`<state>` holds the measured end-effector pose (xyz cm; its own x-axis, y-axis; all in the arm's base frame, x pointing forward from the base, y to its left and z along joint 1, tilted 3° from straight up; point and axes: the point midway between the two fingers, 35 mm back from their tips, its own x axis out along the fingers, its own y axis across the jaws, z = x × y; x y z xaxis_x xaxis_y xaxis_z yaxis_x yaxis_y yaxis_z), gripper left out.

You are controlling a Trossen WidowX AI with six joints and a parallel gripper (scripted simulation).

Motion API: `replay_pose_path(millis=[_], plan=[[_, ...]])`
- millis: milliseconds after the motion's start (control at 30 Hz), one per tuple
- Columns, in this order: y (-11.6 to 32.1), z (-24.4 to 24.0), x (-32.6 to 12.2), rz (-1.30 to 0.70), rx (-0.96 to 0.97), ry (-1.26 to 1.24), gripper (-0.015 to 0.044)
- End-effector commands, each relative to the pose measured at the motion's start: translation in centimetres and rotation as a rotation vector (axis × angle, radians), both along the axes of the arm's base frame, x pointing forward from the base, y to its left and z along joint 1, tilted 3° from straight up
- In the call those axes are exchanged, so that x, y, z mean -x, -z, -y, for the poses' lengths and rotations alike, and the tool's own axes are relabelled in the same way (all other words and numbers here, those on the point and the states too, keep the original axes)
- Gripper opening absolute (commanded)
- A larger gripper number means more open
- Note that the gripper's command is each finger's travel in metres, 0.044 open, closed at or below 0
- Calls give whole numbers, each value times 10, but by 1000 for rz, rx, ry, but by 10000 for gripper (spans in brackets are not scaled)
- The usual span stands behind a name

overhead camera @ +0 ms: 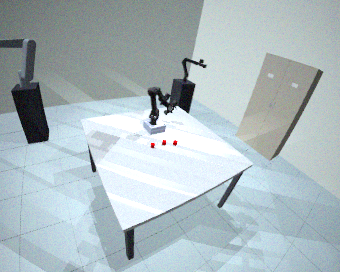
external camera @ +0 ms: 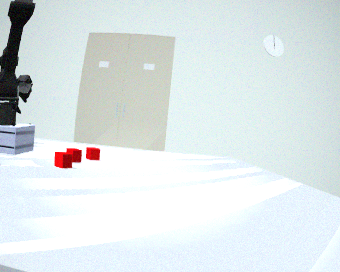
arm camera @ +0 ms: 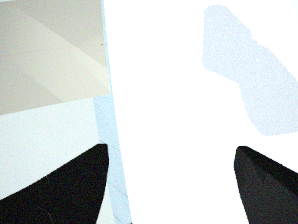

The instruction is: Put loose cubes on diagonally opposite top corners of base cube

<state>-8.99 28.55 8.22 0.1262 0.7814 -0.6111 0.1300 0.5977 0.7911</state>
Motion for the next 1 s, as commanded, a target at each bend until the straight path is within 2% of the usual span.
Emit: replay_pose_path(millis=[0,500,967], plan=[[2,-7,-22,92,57,-6,265],[9,-11,-128,414,364,-64,265],[14,22,-218,558,684,-212,265]])
